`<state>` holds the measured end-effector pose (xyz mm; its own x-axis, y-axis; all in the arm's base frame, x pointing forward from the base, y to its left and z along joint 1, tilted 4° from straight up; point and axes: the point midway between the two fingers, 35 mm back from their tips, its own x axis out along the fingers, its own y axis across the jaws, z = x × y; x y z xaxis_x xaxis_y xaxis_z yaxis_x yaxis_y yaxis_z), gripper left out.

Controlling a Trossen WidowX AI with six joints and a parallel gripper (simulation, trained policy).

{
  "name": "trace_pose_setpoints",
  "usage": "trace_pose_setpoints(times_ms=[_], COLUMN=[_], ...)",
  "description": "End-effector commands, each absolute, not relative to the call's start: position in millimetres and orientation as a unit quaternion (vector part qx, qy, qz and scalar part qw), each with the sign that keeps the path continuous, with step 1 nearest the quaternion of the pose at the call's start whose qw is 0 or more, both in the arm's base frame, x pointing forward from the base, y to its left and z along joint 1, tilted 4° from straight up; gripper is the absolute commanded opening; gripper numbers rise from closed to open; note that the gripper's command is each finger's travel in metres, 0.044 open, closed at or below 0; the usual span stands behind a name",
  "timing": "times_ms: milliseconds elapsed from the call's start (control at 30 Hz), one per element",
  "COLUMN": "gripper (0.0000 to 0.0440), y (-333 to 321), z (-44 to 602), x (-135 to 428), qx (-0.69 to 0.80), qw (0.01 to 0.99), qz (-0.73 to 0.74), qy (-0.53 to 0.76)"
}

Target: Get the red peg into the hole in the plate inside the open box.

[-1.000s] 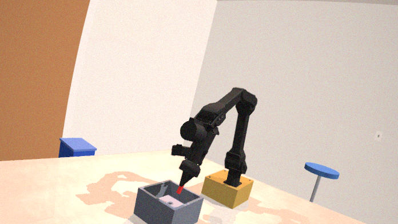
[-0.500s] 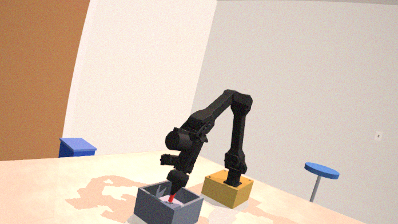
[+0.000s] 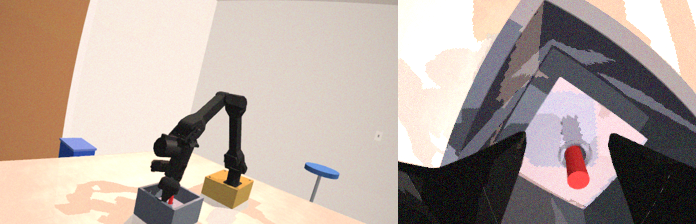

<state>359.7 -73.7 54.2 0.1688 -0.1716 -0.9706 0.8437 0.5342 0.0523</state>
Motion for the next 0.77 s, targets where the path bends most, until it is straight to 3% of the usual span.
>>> trace_pose_setpoints(times_ms=[0,133,733], gripper=[0.0363,0.0440,0.0440], y=[-82,-90,-124], z=[58,62,85], x=[371,382,415], qx=[0.308,0.305,0.311], qw=[0.702,0.711,0.743], qz=[-0.363,-0.361,-0.372], qy=[0.529,0.520,0.461])
